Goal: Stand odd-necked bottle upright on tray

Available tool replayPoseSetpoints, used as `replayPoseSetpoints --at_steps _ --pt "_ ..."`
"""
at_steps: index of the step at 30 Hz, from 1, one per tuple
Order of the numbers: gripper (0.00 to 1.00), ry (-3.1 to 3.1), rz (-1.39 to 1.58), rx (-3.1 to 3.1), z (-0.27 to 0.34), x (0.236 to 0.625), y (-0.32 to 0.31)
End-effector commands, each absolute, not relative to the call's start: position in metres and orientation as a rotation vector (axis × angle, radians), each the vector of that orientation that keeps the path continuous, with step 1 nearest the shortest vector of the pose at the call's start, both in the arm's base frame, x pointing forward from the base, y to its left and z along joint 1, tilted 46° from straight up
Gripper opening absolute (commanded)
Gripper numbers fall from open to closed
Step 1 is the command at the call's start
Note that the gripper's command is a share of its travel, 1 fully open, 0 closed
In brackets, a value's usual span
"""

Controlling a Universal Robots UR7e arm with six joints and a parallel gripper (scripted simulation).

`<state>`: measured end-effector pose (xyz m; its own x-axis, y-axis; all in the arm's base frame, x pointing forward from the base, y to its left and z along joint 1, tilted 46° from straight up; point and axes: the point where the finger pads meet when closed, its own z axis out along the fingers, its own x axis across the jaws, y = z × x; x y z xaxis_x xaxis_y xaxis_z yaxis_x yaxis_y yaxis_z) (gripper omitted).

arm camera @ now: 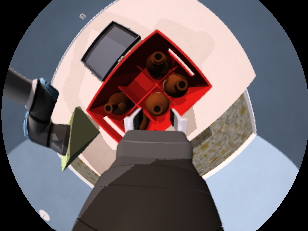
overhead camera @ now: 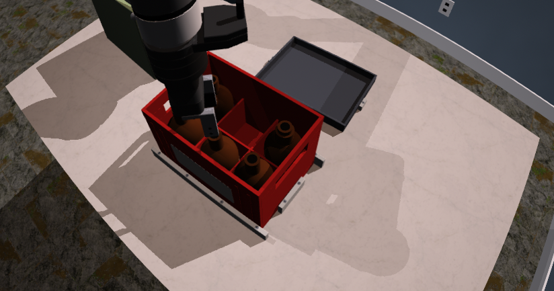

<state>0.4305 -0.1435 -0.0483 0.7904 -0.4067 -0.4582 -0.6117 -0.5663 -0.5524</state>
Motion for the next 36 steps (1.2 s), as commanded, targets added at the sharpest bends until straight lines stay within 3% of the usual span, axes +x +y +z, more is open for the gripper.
replayPoseSetpoints --at_steps 1,36 --pt "1.00 0.751 0.361 -2.249 -0.052 0.431 -0.140" --pt "1.00 0.751 0.361 -2.249 -0.066 0.430 -0.125"
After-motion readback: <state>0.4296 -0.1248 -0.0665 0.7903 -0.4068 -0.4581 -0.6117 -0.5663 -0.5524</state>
